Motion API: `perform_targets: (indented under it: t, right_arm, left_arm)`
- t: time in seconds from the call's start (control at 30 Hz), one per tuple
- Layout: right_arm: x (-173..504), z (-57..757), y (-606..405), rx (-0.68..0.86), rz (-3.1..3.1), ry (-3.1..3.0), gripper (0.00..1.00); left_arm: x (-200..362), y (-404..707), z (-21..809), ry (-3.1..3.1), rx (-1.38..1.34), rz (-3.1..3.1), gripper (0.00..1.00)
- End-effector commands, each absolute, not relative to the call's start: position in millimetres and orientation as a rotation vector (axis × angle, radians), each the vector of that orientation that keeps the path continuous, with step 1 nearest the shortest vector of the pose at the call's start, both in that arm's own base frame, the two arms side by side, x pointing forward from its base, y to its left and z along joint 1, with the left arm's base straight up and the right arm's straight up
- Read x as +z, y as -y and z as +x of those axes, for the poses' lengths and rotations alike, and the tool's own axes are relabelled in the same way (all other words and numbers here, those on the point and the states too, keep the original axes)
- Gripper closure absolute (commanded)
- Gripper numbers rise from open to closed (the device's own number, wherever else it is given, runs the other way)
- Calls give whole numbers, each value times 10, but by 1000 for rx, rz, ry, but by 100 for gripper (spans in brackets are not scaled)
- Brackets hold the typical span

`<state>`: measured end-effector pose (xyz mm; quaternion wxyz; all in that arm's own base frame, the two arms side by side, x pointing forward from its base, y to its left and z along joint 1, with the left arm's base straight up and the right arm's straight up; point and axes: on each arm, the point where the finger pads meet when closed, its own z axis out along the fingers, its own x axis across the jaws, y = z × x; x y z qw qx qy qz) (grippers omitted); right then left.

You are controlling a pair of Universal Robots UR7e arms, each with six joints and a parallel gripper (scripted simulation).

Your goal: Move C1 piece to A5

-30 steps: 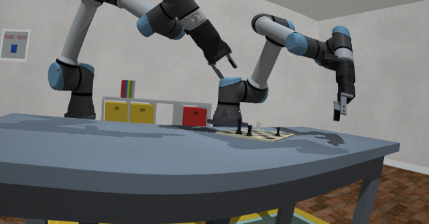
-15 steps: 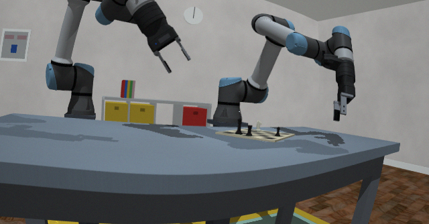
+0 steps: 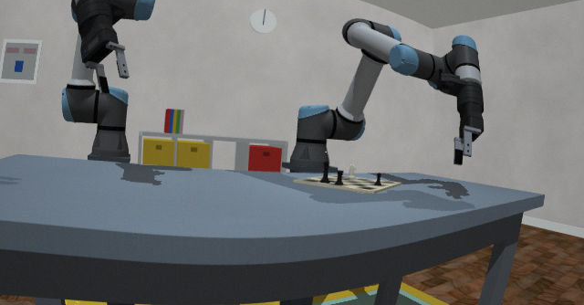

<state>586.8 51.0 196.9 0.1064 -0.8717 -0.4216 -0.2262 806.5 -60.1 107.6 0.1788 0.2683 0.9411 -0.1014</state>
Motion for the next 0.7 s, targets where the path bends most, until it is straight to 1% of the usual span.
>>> perform_targets:
  t: [0.0,0.2,0.4,0.47,0.53,0.67]
  right_arm:
    - [1975,5807,223,-655,-2647,1179,0]
    - [1943,5405,1340,-600,-2796,1040,0]
    - [1917,4802,2298,-526,-2921,891,0]
    - [1909,4567,2574,-498,-2957,840,0]
    - [1909,4567,2574,-498,-2957,840,0]
    - [1896,4065,3053,-438,-3020,737,0]
  left_arm:
    - [1090,602,8069,-2659,-286,758,0]
    - [1090,602,8069,-2659,-286,758,0]
    - [1090,602,8069,-2659,-286,758,0]
    - [1090,602,8069,-2659,-286,758,0]
    - [1090,602,8069,-2659,-286,758,0]
    - [1090,602,8069,-2659,-286,758,0]
